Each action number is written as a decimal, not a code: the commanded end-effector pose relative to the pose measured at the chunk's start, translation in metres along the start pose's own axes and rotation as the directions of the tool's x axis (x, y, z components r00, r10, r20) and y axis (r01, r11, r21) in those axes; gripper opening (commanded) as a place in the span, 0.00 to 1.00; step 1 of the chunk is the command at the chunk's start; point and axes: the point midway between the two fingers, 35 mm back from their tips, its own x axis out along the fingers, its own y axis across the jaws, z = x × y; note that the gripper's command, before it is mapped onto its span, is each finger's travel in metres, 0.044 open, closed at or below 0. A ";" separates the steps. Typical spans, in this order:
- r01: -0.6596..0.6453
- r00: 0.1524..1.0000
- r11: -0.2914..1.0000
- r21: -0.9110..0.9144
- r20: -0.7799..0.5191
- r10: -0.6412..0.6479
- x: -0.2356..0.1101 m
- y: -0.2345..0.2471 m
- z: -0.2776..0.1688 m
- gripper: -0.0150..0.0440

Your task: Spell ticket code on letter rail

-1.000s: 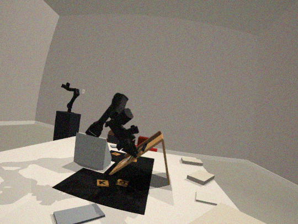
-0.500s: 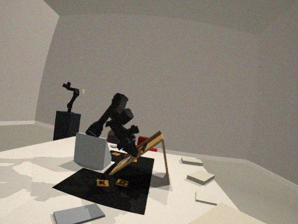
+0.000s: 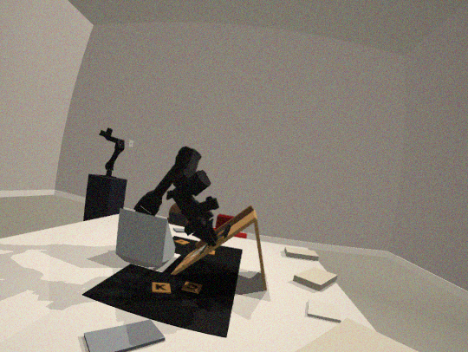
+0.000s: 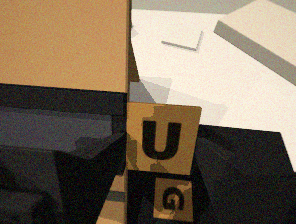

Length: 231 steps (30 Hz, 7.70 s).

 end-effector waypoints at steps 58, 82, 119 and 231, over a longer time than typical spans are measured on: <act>0.002 1.000 1.000 0.009 -0.003 -0.002 0.000 0.031 -0.002 0.25; 0.001 1.000 1.000 0.009 -0.004 -0.001 0.000 0.043 -0.001 0.25; 0.001 1.000 1.000 0.010 -0.004 -0.001 0.000 0.061 0.000 0.25; -0.002 1.000 1.000 0.013 -0.004 0.002 0.001 0.123 0.000 0.25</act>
